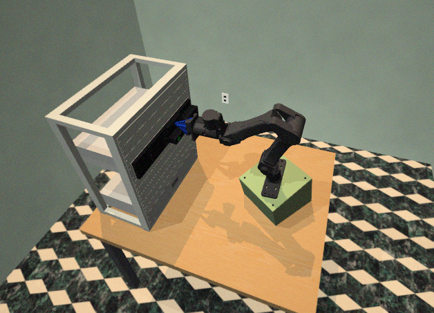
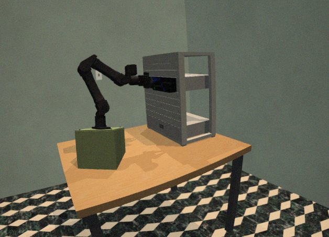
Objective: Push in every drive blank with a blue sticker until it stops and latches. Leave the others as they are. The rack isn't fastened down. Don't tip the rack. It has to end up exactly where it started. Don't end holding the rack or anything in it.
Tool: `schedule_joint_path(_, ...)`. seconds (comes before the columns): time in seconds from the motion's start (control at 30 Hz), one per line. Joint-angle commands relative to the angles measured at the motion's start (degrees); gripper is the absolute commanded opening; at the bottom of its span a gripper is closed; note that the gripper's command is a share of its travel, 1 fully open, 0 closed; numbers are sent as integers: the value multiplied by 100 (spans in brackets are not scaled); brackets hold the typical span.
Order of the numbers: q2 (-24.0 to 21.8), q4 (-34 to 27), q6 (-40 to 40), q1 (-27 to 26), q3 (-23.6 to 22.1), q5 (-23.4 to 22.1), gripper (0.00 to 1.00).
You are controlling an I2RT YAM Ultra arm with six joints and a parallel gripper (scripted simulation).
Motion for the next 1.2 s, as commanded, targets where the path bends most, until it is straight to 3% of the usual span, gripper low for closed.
schedule_joint_path(0.0,145,288,-83,74,361,-83,0)
schedule_joint_path(1.17,203,241,-88,106,468,-50,0)
